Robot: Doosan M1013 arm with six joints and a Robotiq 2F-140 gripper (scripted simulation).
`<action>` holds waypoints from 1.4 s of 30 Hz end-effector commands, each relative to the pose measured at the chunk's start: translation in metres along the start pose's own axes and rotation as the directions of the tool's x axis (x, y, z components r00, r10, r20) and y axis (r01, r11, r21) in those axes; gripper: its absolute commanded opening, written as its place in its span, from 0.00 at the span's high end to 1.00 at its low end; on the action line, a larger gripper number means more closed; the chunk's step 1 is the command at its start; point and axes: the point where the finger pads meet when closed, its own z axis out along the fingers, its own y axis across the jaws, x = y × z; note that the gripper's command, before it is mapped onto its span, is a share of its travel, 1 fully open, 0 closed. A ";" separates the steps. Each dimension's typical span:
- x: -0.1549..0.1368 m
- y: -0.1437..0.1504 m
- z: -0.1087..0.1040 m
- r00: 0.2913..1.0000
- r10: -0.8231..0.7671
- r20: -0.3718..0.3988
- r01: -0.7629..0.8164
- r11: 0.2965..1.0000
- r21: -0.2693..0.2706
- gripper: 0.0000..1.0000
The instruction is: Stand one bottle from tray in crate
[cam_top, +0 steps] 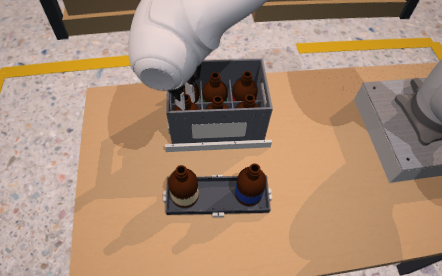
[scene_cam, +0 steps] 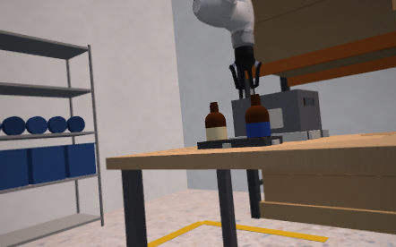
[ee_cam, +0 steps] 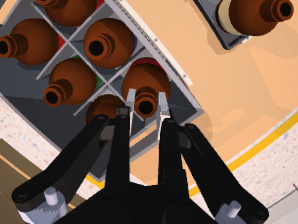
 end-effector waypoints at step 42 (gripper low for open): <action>0.002 0.001 0.011 1.000 -0.001 -0.001 0.001 1.000 0.000 1.00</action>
